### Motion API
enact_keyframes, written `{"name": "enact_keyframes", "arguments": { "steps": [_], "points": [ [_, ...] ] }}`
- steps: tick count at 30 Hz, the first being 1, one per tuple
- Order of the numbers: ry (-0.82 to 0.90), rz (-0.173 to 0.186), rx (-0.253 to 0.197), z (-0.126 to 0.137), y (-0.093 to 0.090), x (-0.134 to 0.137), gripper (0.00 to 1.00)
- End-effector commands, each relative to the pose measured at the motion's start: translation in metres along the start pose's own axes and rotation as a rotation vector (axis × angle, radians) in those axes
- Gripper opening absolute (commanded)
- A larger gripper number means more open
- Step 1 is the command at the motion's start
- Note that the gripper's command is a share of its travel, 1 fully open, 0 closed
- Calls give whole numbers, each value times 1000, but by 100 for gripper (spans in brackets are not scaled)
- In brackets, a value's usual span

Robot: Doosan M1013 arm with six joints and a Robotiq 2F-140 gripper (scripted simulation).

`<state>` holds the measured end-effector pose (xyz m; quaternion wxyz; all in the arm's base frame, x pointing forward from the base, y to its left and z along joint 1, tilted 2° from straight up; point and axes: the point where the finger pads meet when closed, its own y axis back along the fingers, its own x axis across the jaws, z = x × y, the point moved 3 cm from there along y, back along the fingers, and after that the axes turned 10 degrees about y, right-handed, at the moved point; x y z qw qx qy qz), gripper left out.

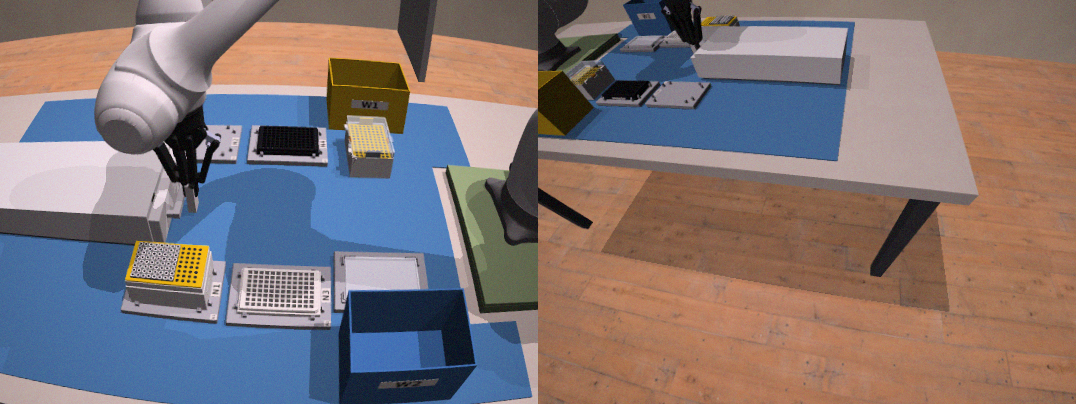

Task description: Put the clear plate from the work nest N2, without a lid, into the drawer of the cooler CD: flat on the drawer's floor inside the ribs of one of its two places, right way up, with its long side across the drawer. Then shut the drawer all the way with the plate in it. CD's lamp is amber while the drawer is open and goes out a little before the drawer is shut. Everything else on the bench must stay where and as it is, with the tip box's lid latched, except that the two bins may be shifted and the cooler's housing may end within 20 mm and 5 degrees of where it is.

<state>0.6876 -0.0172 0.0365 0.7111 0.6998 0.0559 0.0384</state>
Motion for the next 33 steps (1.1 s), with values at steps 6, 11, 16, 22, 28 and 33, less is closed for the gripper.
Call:
{"name": "enact_keyframes", "arguments": {
  "steps": [6, 11, 16, 22, 28, 33],
  "points": [
    [0, 2, 0, 0, 0, 1, 0],
    [0, 2, 0, 0, 0, 1, 0],
    [0, 2, 0, 0, 0, 1, 0],
    [0, 2, 0, -1, 0, -4, 0],
    [0, 2, 0, -2, 0, -12, 0],
    [0, 2, 0, -3, 0, -16, 0]
  ]
}}
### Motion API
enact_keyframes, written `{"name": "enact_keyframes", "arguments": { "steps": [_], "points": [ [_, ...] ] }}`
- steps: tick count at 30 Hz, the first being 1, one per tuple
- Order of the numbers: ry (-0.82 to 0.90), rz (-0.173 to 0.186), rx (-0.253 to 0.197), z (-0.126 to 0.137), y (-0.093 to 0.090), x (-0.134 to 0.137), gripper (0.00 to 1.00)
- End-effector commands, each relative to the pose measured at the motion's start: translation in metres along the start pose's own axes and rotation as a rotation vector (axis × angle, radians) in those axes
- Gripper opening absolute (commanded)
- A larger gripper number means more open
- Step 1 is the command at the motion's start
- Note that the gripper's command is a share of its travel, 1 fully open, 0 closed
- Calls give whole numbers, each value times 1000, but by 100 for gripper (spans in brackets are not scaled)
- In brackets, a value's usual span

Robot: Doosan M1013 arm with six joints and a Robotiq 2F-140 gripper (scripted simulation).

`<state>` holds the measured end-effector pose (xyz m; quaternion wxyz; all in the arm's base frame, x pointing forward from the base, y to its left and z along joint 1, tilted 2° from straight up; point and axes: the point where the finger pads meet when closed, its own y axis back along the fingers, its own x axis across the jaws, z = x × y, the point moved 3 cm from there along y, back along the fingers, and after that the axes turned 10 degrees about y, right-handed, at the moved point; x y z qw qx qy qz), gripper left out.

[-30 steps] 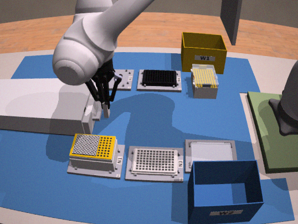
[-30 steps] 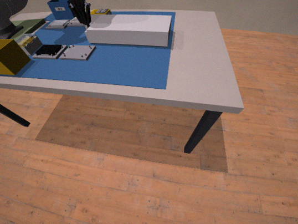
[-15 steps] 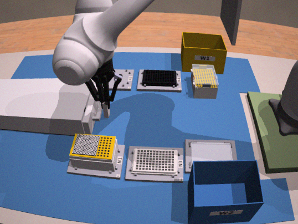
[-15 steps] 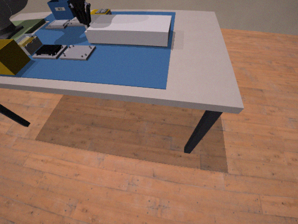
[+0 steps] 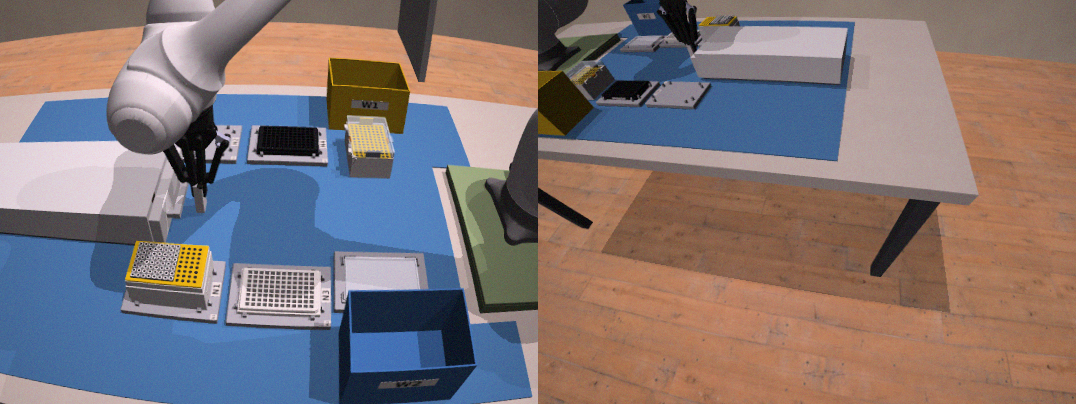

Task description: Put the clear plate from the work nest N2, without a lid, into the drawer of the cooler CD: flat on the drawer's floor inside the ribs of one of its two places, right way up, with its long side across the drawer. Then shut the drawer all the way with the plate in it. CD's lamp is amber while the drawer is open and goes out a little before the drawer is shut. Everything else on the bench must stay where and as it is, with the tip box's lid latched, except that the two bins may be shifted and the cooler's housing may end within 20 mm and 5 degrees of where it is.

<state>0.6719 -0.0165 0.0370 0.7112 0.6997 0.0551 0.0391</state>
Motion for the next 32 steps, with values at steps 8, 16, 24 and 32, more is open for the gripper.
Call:
{"name": "enact_keyframes", "arguments": {
  "steps": [8, 16, 24, 32],
  "points": [
    [0, 0, 0, -2, 0, -11, 0],
    [0, 0, 0, -4, 0, -20, 0],
    [0, 0, 0, -5, 0, -28, 0],
    [0, 0, 0, -5, 0, -28, 0]
  ]
}}
